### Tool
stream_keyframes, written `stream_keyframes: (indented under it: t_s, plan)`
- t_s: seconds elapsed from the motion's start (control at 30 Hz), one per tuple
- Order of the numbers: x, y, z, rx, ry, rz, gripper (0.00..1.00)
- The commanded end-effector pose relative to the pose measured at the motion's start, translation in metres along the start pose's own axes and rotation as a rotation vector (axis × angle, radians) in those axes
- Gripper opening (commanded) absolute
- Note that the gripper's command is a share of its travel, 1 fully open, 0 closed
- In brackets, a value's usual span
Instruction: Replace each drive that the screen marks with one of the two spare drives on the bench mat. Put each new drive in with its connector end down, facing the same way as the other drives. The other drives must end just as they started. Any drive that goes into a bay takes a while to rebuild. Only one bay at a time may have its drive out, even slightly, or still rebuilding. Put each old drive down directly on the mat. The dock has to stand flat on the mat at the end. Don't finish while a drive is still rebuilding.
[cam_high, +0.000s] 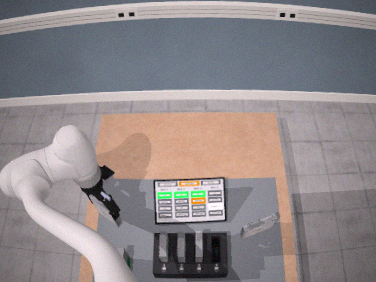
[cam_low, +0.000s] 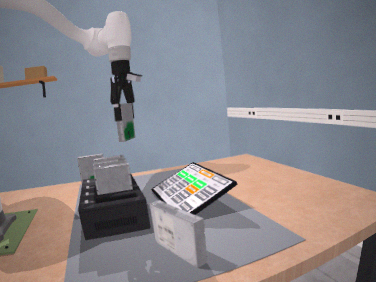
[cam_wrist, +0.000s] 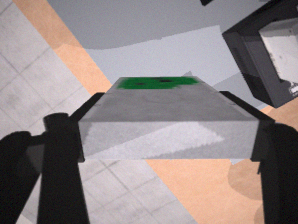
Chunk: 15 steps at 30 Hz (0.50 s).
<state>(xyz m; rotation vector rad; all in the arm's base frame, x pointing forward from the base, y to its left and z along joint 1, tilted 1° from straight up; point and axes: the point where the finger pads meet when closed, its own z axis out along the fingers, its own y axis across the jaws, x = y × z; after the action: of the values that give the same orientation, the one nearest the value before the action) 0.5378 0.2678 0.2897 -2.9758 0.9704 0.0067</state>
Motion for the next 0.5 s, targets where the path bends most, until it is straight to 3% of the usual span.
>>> stream_keyframes:
  t_s: [0.0, 0.47]
  plan:
    - [0.001, 0.001, -0.001, 0.001, 0.000, 0.002, 0.10]
    - [0.010, 0.011, -0.001, 0.001, 0.000, 0.031, 0.10]
